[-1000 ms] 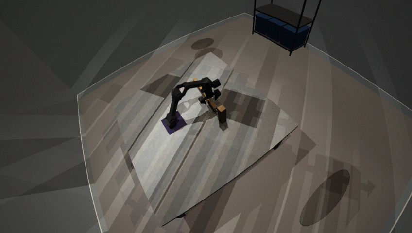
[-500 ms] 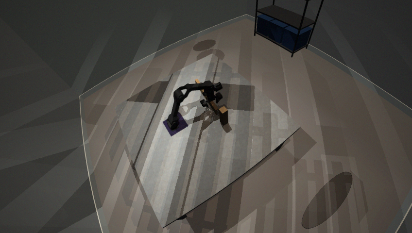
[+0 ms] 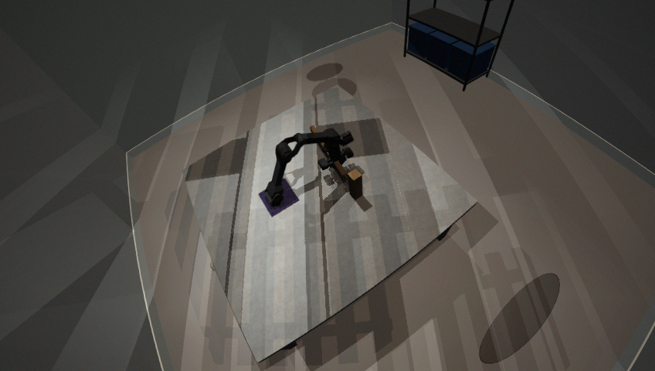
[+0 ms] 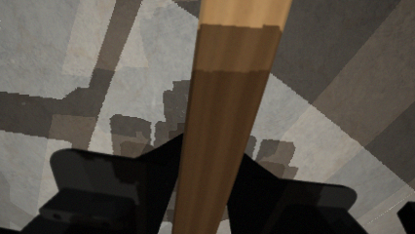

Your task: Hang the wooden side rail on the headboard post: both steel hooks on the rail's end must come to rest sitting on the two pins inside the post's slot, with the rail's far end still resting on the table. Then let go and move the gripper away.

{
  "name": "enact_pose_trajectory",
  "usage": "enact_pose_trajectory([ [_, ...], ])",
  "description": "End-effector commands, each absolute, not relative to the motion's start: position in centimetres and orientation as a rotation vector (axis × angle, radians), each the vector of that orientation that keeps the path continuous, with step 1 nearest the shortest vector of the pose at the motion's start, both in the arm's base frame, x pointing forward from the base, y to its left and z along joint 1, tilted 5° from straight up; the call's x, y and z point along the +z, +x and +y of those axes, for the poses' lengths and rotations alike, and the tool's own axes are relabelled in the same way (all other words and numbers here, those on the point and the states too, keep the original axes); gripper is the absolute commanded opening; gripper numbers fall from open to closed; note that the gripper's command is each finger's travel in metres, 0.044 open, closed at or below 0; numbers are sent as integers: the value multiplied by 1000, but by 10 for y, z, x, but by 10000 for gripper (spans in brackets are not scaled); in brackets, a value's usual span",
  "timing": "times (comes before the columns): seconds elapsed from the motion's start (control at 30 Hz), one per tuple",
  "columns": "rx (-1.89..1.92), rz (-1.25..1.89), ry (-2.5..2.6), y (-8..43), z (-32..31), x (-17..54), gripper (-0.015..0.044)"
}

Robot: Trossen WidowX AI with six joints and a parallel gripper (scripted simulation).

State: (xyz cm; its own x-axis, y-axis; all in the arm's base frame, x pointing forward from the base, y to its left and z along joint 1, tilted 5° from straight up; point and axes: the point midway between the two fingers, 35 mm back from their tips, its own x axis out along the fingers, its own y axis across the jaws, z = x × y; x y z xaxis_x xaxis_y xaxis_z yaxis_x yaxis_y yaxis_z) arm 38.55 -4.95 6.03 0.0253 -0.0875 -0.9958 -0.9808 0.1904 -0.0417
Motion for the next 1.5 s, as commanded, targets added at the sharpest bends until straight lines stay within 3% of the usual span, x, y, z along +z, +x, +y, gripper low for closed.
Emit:
enact_pose_trajectory([
  [0.0,1006,1326,-1139,385,-49,59,39],
  [0.07,1006,1326,-1139,385,-49,59,0],
  [1.47,1092,1279,-1233,372,-48,60,0],
])
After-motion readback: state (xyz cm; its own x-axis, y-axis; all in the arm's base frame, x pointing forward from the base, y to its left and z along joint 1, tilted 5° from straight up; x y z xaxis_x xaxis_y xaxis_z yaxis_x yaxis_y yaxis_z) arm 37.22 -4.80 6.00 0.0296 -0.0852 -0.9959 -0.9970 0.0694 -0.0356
